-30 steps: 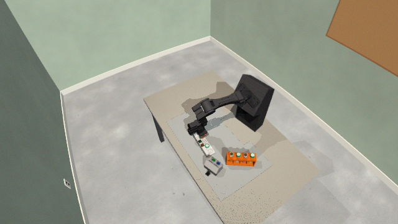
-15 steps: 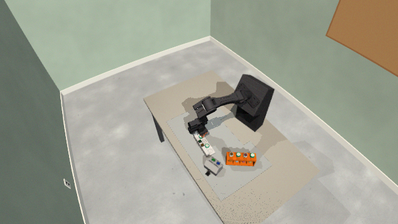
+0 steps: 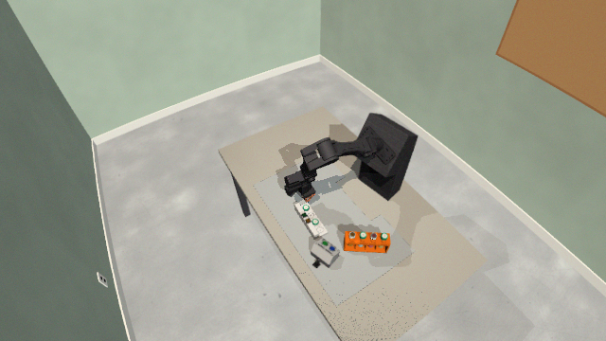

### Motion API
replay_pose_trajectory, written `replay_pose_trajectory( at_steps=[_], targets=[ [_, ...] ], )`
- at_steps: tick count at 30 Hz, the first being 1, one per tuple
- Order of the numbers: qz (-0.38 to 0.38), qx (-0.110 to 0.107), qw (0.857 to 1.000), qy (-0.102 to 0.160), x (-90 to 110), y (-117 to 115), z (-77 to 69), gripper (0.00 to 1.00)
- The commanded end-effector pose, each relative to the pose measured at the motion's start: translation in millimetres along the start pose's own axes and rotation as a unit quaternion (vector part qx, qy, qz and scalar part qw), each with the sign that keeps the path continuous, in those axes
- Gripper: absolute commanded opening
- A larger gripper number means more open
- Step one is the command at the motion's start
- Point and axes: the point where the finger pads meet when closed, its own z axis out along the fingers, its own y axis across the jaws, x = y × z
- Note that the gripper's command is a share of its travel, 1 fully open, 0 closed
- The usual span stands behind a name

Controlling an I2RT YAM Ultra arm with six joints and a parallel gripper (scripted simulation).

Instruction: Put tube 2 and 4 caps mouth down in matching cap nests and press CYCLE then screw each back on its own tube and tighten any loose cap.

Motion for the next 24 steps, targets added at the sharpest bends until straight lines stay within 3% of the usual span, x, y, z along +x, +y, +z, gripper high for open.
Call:
replay_pose_trajectory(
  at_steps=[1, 7, 11, 17, 18, 22, 23, 24],
  targets=[
    [-0.001, -0.003, 1.0, 0.0, -2, -1, -17.2, 0.47],
    [-0.001, -0.003, 1.0, 0.0, -2, -1, -47.1, 0.47],
    [-0.001, -0.003, 1.0, 0.0, -2, -1, -55.1, 0.47],
    [-0.001, -0.003, 1.0, 0.0, -2, -1, -55.1, 0.47],
    [-0.043, -0.004, 0.999, 0.0, -2, 7, -53.7, 0.0],
    [-0.208, -0.004, 0.978, -0.001, -4, 41, -48.0, 0.0],
    [-0.208, -0.004, 0.978, -0.001, -4, 41, -48.1, 0.0],
    [-0.248, -0.004, 0.969, -0.001, -5, 49, -46.7, 0.0]
  ],
)
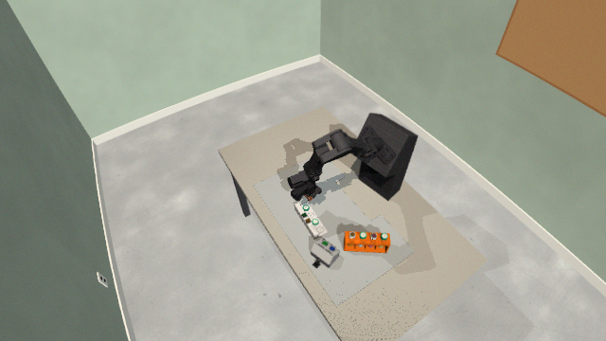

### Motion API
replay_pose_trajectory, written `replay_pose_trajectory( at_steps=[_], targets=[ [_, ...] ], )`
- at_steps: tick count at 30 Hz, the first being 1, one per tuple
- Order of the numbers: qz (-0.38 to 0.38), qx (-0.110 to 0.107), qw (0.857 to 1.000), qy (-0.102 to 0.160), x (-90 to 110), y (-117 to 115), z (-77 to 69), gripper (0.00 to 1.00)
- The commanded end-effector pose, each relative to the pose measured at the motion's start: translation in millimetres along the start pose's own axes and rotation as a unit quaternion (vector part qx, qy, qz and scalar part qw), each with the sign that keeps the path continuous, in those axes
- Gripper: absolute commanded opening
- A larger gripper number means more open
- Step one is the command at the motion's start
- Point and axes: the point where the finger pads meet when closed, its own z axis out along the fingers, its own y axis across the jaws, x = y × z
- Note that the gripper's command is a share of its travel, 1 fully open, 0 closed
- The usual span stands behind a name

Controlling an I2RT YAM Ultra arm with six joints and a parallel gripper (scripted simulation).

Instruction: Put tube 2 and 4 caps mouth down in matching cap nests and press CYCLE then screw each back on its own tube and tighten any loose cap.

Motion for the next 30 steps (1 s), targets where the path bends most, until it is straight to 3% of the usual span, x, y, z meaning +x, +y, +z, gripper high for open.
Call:
replay_pose_trajectory(
  at_steps=[1, 2, 17, 19, 30],
  targets=[
    [-0.095, 0.024, 0.995, 0.0, -6, -3, -2.6, 0.0],
    [-0.095, 0.024, 0.995, 0.0, -6, -3, -2.6, 0.0],
    [-0.111, 0.023, 0.994, -0.001, -51, 112, 24.5, 0.0],
    [-0.111, 0.023, 0.994, -0.001, -51, 112, 24.5, 0.0],
    [-0.111, 0.022, 0.994, -0.001, -84, 195, 44.2, 0.0]
  ],
)
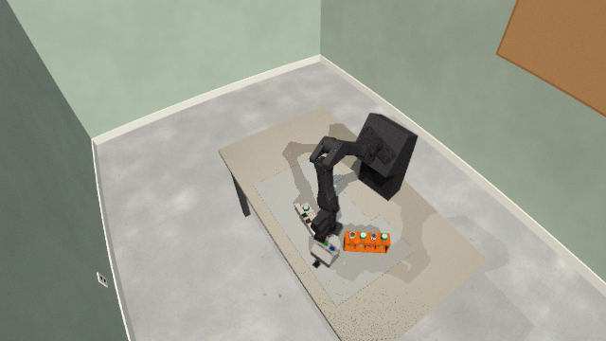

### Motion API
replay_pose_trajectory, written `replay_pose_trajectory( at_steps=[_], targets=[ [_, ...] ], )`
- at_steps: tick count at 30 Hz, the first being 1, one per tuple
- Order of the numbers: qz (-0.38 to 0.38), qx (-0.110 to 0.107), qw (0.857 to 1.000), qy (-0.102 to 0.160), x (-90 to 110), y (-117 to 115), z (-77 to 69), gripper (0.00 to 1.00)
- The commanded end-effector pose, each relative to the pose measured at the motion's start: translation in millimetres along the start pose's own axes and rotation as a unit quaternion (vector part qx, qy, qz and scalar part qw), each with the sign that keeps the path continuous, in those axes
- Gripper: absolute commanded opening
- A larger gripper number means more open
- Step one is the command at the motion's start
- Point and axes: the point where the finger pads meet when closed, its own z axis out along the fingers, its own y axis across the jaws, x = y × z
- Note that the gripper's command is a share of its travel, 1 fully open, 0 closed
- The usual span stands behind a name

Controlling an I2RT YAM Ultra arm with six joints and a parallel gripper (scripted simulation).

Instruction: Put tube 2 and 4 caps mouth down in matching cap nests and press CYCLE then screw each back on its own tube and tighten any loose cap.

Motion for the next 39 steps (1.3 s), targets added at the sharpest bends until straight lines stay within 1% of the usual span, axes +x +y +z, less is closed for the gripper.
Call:
replay_pose_trajectory(
  at_steps=[1, 4, 6, 7, 14, 20, 39],
  targets=[
    [0.016, 0.027, 1.0, 0.0, -15, 6, 0.1, 0.0],
    [0.017, 0.027, 1.0, 0.0, -29, 26, 5.6, 0.0],
    [0.017, 0.027, 1.0, 0.0, -29, 26, 5.6, 0.0],
    [0.017, 0.027, 1.0, 0.0, -34, 33, 7.3, 0.0],
    [0.017, 0.027, 1.0, 0.0, -34, 33, 7.4, 0.0],
    [0.017, 0.027, 1.0, 0.0, -34, 32, 25.3, 0.0],
    [0.017, 0.027, 1.0, 0.0, -35, 32, 25.2, 0.0]
  ],
)
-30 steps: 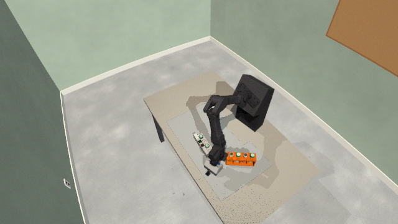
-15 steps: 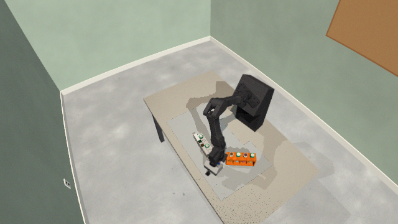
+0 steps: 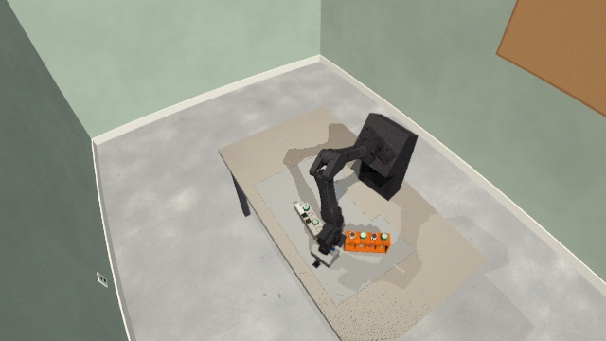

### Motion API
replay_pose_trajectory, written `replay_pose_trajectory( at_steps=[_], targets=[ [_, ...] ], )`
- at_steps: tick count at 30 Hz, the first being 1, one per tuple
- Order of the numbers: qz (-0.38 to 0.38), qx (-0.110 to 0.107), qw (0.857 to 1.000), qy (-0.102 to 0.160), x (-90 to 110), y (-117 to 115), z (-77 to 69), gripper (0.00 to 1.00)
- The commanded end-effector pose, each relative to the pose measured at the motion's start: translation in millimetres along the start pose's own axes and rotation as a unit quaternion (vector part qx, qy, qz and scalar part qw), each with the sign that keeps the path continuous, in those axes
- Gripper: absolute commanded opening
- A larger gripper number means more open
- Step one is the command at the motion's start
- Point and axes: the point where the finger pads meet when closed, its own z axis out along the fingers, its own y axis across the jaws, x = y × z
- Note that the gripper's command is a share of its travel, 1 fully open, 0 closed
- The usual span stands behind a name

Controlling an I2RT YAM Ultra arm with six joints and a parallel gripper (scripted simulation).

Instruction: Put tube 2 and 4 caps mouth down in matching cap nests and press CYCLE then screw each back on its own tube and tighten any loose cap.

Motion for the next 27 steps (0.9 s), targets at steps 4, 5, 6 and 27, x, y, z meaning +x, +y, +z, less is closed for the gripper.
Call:
replay_pose_trajectory(
  at_steps=[4, 5, 6, 27],
  targets=[
    [0.001, 0.0, 1.0, -0.006, -4, 0, -3.0, 0.0],
    [0.001, 0.0, 1.0, -0.006, -5, 0, -3.0, 0.0],
    [0.001, 0.0, 1.0, -0.006, -5, 0, -3.0, 0.0],
    [0.001, 0.0, 1.0, -0.006, -5, 1, 8.9, 0.0]
  ],
)
